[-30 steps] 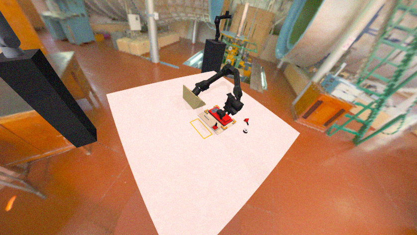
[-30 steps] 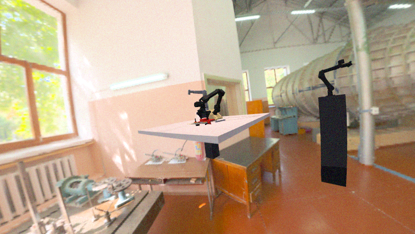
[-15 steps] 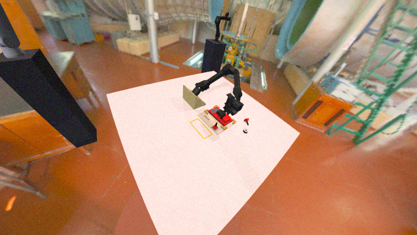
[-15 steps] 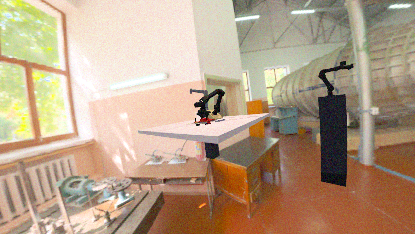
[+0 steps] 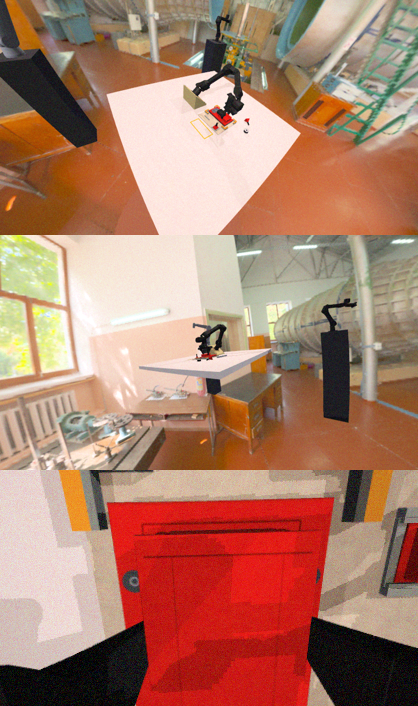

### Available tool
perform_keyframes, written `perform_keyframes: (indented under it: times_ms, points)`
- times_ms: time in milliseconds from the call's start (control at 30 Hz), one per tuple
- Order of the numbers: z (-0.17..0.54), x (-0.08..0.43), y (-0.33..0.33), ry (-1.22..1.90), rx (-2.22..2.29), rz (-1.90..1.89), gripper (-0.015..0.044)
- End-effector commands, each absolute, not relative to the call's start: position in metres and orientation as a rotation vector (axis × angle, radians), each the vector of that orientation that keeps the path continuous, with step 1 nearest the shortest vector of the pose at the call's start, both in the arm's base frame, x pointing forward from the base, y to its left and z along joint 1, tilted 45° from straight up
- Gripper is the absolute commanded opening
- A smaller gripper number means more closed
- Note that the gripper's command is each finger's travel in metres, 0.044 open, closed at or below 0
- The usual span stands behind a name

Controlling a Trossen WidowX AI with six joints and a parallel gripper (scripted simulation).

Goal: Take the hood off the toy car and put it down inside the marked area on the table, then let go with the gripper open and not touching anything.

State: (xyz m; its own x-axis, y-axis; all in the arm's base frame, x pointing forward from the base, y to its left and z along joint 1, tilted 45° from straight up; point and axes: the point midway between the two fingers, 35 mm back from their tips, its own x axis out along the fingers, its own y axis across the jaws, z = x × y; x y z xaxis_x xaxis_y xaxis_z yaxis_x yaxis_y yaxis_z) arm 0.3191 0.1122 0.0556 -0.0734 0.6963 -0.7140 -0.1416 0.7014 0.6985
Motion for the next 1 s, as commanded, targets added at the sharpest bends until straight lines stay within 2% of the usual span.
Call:
perform_keyframes:
  times_ms: [0,967]
  points:
    - [0.059,0.322,0.109,1.487,0.474,0.737,0.0]
    - [0.073,0.323,0.096,1.487,0.475,0.736,0.0]
